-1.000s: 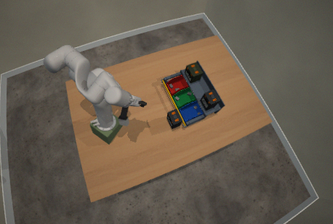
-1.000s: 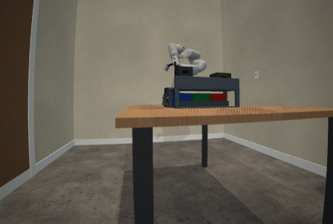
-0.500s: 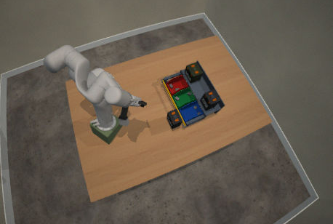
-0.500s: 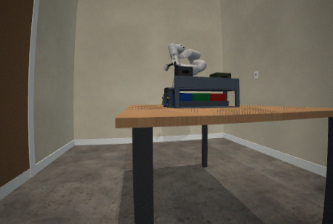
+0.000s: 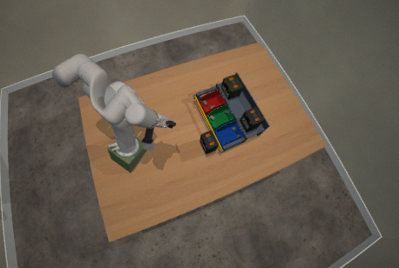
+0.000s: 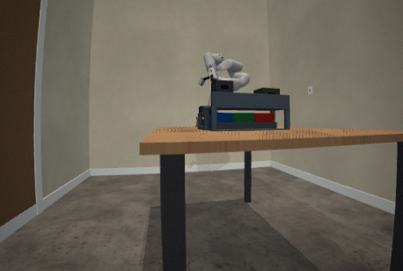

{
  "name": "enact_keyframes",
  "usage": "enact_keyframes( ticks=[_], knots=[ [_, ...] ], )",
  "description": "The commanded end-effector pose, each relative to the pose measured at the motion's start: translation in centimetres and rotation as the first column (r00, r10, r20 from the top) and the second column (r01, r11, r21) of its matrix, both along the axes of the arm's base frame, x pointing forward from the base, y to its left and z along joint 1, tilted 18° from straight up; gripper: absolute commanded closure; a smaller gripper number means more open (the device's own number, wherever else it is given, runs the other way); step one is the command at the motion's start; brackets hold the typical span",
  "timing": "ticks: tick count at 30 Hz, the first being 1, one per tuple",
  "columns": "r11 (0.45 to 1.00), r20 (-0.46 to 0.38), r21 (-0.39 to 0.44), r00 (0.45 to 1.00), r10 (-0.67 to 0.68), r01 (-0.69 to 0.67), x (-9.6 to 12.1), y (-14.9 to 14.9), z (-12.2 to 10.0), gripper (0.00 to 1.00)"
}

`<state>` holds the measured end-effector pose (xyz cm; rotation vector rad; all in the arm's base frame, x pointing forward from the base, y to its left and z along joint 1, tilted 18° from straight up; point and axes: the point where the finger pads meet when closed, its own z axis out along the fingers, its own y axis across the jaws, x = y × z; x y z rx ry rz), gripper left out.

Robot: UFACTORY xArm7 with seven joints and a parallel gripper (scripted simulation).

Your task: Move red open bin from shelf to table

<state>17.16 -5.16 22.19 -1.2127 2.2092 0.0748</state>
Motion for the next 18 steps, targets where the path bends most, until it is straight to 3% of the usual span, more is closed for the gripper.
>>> enact_keyframes(
  ticks=[1,2,6,18],
  knots=[
    [0.968,-0.058,0.097,0.972,-0.226,0.231,0.27,-0.37,0.33,0.0],
    [0.999,-0.009,0.019,0.999,-0.047,0.047,0.06,-0.12,0.15,0.0],
    [0.968,-0.058,0.097,0.972,-0.228,0.233,0.26,-0.38,0.33,0.0],
    [0.968,-0.058,0.097,0.972,-0.228,0.233,0.26,-0.38,0.33,0.0]
  ],
)
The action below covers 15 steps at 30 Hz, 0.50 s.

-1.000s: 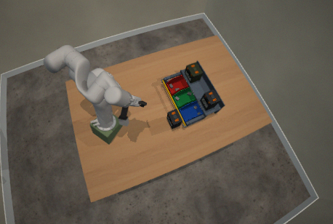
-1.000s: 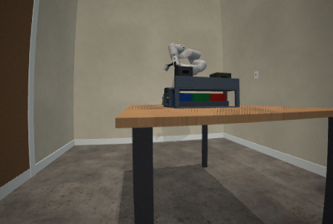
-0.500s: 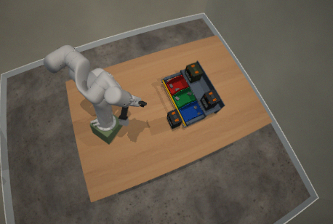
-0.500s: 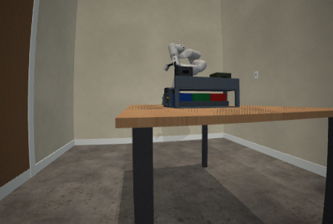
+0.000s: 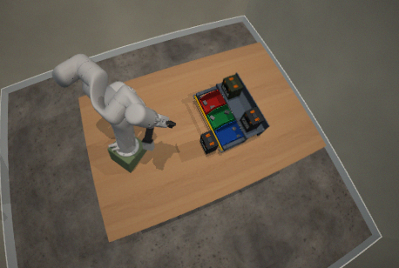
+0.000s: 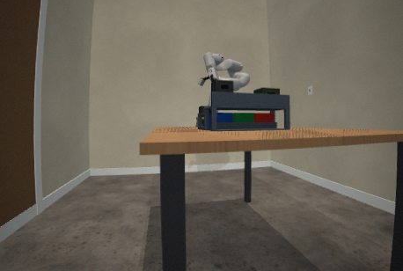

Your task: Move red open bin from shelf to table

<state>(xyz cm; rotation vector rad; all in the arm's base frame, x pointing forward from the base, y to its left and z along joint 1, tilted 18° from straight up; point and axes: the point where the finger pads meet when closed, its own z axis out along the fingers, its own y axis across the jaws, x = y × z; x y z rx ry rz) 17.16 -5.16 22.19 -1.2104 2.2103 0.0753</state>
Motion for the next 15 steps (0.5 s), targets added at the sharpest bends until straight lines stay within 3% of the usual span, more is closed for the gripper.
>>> enact_keyframes(
  ticks=[1,5,15],
  knots=[
    [0.999,-0.009,0.019,0.999,-0.047,0.047,0.06,-0.12,0.15,0.0],
    [0.968,-0.058,0.097,0.972,-0.228,0.233,0.25,-0.39,0.32,0.0],
    [0.968,-0.058,0.097,0.972,-0.228,0.233,0.25,-0.39,0.32,0.0]
  ],
)
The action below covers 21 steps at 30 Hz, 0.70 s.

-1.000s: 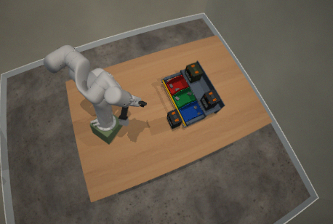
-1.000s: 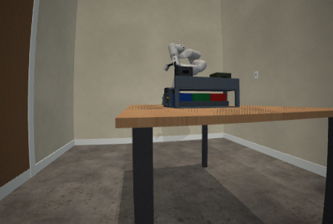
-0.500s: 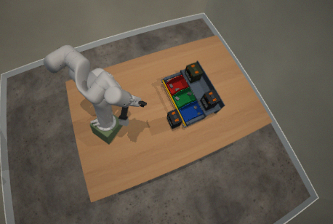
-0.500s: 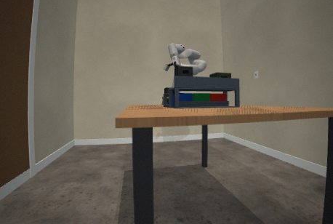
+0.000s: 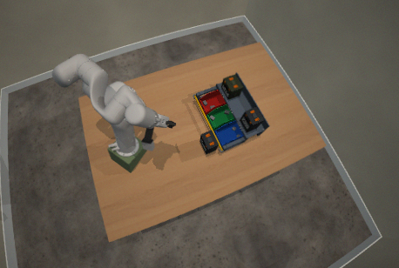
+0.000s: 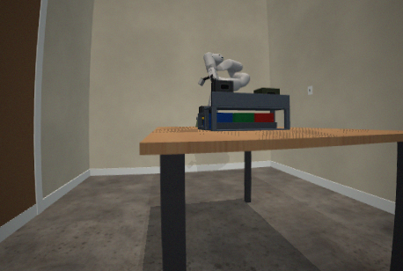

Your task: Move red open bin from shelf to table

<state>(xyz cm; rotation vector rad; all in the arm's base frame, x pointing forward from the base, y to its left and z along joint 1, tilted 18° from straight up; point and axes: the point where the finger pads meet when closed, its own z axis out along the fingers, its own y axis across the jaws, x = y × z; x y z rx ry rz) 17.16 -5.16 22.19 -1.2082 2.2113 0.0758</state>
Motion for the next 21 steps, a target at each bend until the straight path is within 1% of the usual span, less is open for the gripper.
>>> enact_keyframes(
  ticks=[1,2,3,7,19,20,21],
  knots=[
    [0.968,-0.058,0.097,0.972,-0.226,0.231,0.25,-0.39,0.32,0.0],
    [0.968,-0.058,0.097,0.972,-0.226,0.231,0.25,-0.39,0.32,0.0],
    [0.999,-0.009,0.019,0.999,-0.047,0.047,0.06,-0.12,0.15,0.0],
    [0.968,-0.058,0.097,0.972,-0.228,0.233,0.24,-0.4,0.31,0.0],
    [0.968,-0.058,0.097,0.972,-0.228,0.233,0.24,-0.4,0.31,0.0],
    [0.999,-0.009,0.02,0.999,-0.049,0.049,0.06,-0.12,0.15,0.0],
    [0.995,-0.02,0.04,0.995,-0.095,0.095,0.1,-0.19,0.19,0.0]
  ],
)
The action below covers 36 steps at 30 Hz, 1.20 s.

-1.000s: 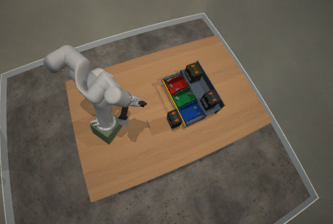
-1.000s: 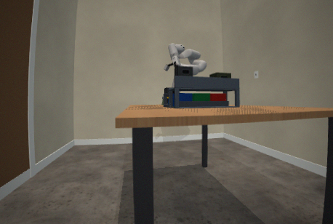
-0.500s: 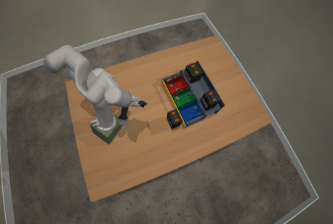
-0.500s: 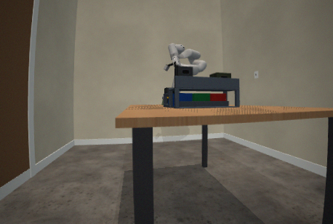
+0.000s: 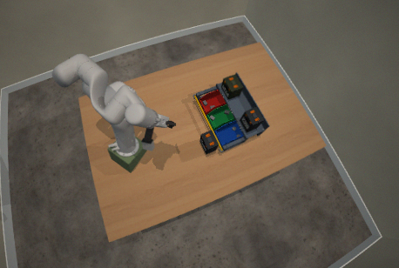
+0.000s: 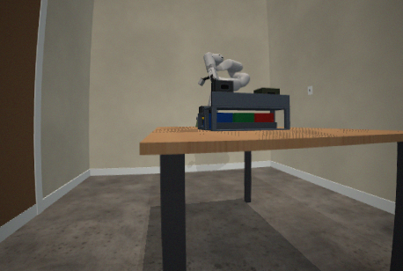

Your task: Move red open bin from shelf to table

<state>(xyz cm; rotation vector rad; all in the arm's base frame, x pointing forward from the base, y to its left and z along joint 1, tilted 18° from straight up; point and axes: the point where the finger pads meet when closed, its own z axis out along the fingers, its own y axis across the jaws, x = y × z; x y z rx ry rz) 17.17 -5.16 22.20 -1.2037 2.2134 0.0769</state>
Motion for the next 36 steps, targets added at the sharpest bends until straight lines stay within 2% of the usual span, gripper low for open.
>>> enact_keyframes(
  ticks=[1,3,15,16,20,32,33,36],
  knots=[
    [0.989,-0.031,0.058,0.99,-0.137,0.139,0.14,-0.26,0.23,0.0],
    [0.968,-0.058,0.096,0.972,-0.226,0.231,0.23,-0.4,0.3,0.0],
    [0.968,-0.058,0.096,0.972,-0.226,0.231,0.23,-0.4,0.3,0.0],
    [0.999,-0.009,0.019,0.999,-0.047,0.047,0.05,-0.12,0.15,0.0],
    [0.968,-0.058,0.097,0.972,-0.228,0.233,0.22,-0.41,0.3,0.0],
    [0.968,-0.058,0.097,0.972,-0.228,0.233,0.22,-0.41,0.3,0.0],
    [0.999,-0.009,0.02,0.999,-0.049,0.049,0.05,-0.13,0.15,0.0],
    [0.979,-0.045,0.079,0.982,-0.185,0.188,0.17,-0.35,0.25,0.0]
  ],
)
